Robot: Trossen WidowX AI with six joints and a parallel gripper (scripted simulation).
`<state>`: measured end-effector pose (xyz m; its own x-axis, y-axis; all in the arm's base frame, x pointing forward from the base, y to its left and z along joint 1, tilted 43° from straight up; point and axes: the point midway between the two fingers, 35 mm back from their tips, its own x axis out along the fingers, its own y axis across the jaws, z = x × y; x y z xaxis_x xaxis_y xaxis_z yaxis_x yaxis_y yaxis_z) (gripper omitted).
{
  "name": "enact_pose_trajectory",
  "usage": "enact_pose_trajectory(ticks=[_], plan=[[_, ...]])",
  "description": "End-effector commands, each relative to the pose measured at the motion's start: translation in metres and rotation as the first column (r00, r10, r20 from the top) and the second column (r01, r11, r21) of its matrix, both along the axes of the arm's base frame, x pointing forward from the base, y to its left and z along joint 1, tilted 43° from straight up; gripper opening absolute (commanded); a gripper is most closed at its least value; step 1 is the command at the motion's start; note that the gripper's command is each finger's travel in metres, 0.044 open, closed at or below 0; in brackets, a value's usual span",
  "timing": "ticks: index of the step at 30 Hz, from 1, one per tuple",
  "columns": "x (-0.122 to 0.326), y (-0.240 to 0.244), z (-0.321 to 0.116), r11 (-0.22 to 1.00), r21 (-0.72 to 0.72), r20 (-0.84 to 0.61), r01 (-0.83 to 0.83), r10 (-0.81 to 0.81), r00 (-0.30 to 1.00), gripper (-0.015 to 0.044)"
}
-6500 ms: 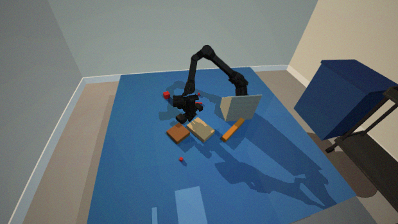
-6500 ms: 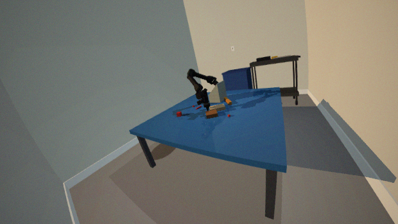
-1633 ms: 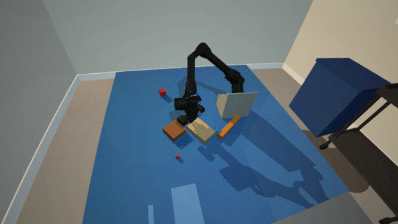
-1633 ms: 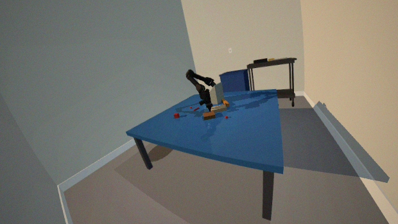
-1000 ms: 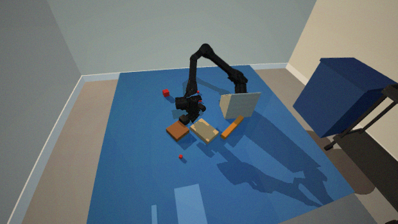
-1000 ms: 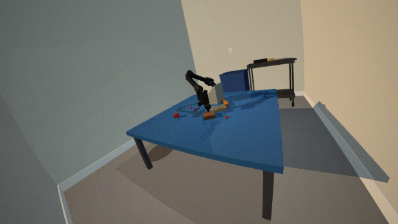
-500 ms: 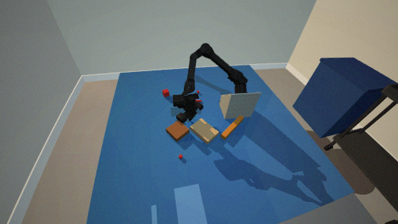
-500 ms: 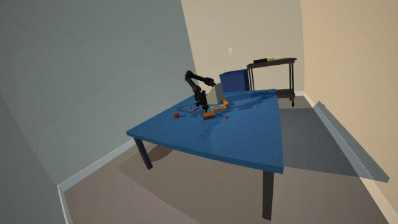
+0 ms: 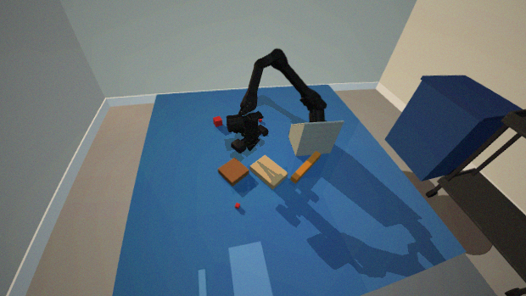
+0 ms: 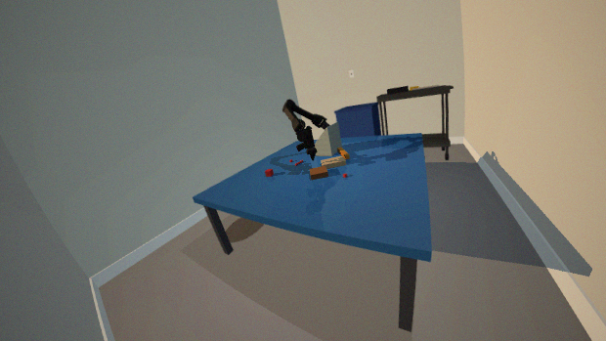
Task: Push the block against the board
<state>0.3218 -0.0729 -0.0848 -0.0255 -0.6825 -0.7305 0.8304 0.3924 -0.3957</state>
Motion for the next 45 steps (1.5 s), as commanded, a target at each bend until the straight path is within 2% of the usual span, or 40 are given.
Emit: enact_pose_trajectory(ticks=[1, 11, 21, 34, 45], plan=[[0.000, 0.000, 0.000, 1.000, 0.000, -0.004, -0.004, 0.004, 1.000, 0.0000], [-0.009, 0.023, -0.018, 0.972, 0.050, -0.210, -0.230, 0.235, 0.949, 0.0000], [-0.019, 0.046, -0.033, 0.883, 0.145, -0.404, -0.447, 0.465, 0.788, 0.0000], [-0.032, 0.073, -0.052, 0.688, 0.326, -0.574, -0.649, 0.689, 0.442, 0.0000], [-0.046, 0.093, -0.068, 0.483, 0.505, -0.628, -0.715, 0.774, 0.079, 0.0000]])
